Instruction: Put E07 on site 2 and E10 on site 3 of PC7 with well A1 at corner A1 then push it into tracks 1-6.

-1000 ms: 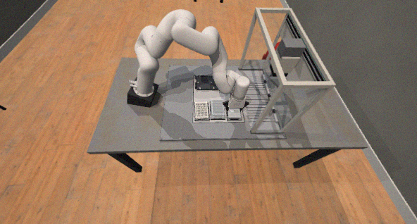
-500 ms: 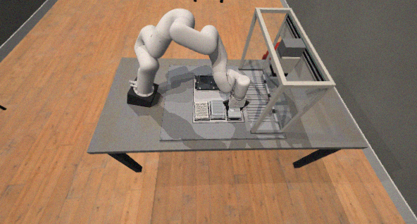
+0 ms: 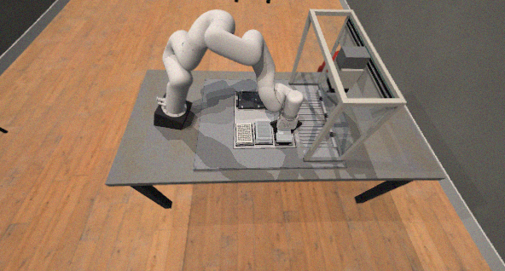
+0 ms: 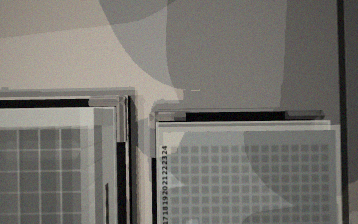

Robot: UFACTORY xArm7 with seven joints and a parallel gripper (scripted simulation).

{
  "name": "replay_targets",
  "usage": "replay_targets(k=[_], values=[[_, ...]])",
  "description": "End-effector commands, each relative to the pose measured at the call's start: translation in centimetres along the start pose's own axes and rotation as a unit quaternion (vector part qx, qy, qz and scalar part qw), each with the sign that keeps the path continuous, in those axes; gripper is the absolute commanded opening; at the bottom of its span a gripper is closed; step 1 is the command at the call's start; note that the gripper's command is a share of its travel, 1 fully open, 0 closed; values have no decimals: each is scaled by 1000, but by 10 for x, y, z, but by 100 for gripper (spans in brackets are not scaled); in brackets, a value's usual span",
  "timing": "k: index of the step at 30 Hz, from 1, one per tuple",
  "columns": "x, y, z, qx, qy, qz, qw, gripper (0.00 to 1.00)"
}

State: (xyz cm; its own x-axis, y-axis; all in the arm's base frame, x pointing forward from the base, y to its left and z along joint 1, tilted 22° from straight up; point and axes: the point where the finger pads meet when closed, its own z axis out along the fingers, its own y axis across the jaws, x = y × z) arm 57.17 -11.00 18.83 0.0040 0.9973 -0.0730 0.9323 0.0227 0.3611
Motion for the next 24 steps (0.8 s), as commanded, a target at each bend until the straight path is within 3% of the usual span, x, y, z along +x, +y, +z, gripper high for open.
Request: replay_targets(k=[1, 24], values=[[0, 2, -6, -2, 0, 0, 1000, 0], [0, 2, -41, -2, 0, 0, 1000, 0]])
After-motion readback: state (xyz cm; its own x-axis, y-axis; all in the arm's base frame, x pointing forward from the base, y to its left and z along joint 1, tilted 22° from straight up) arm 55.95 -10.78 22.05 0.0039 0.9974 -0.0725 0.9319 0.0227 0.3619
